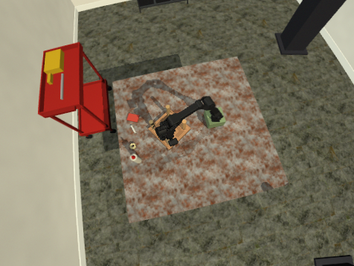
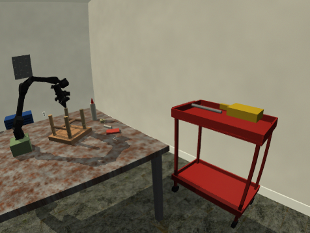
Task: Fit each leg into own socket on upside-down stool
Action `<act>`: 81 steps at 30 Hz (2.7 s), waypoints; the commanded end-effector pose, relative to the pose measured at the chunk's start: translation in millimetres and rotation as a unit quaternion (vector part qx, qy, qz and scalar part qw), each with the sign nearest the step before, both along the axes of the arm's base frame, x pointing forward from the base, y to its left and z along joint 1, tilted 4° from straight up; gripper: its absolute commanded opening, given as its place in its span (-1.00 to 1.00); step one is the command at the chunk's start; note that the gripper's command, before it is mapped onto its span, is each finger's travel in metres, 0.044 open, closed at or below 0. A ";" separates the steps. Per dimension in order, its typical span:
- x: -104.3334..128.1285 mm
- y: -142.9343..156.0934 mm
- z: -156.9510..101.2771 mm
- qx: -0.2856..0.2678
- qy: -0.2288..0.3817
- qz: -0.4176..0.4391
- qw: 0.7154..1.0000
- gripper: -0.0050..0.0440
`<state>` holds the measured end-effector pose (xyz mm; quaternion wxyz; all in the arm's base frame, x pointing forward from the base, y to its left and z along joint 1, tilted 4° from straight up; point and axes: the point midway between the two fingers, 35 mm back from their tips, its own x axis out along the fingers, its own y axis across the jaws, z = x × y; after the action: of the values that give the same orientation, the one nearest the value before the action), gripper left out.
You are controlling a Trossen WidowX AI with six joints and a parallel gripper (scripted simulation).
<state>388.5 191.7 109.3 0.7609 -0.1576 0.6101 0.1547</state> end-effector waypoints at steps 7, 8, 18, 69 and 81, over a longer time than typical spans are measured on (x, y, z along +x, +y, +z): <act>-1.6 -0.7 -11.5 0.000 0.005 0.002 1.000 -0.80; -1.6 -0.8 -12.5 0.000 0.005 0.002 1.000 -0.80; -2.0 -1.4 -20.3 0.000 0.005 0.002 1.000 -0.80; -2.6 -2.3 -31.5 0.000 0.005 0.002 1.000 -0.80; -2.6 -2.3 -31.5 0.000 0.005 0.002 1.000 -0.80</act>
<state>388.4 191.9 106.3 0.7760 -0.1520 0.5908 0.1602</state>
